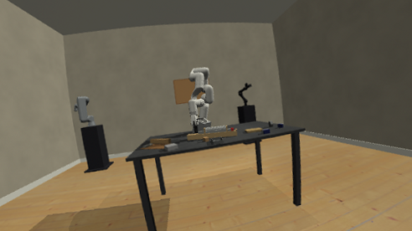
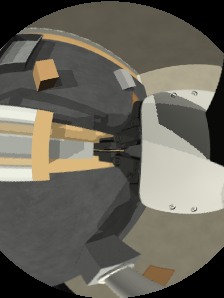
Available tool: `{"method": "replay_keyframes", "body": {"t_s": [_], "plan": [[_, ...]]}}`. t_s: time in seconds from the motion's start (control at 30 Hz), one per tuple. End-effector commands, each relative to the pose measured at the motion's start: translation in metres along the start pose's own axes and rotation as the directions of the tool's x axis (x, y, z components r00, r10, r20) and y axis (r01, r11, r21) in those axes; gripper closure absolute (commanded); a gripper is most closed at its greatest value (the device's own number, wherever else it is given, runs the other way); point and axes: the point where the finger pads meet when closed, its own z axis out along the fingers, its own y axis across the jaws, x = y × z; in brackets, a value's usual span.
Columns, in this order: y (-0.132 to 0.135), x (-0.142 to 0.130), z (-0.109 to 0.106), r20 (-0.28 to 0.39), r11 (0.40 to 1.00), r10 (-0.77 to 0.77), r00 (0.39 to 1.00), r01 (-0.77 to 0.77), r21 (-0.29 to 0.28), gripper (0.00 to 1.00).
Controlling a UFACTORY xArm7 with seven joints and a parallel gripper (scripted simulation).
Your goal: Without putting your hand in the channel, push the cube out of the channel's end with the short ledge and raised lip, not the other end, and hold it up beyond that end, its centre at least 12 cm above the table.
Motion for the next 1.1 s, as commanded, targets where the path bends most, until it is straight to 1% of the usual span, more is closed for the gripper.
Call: {"method": "replay_keyframes", "body": {"t_s": [0.0, 0.17, 0.23, 0.63, 0.73, 1.07], "plan": [[0.001, -0.001, -0.014, 0.0, 1.0, 0.001, 1.0, -0.001, -0.005, 1.0], [0.001, -0.001, -0.03, 0.0, 1.0, 0.001, 1.0, -0.001, -0.005, 1.0], [0.001, -0.001, -0.03, 0.0, 1.0, 0.001, 1.0, -0.001, -0.005, 1.0], [0.001, -0.001, -0.059, 0.0, 1.0, 0.001, 1.0, -0.001, -0.004, 1.0], [0.001, -0.001, -0.062, 0.0, 1.0, 0.001, 1.0, -0.001, -0.004, 1.0], [0.001, -0.001, -0.064, 0.0, 1.0, 0.001, 1.0, -0.001, -0.005, 1.0]]}}
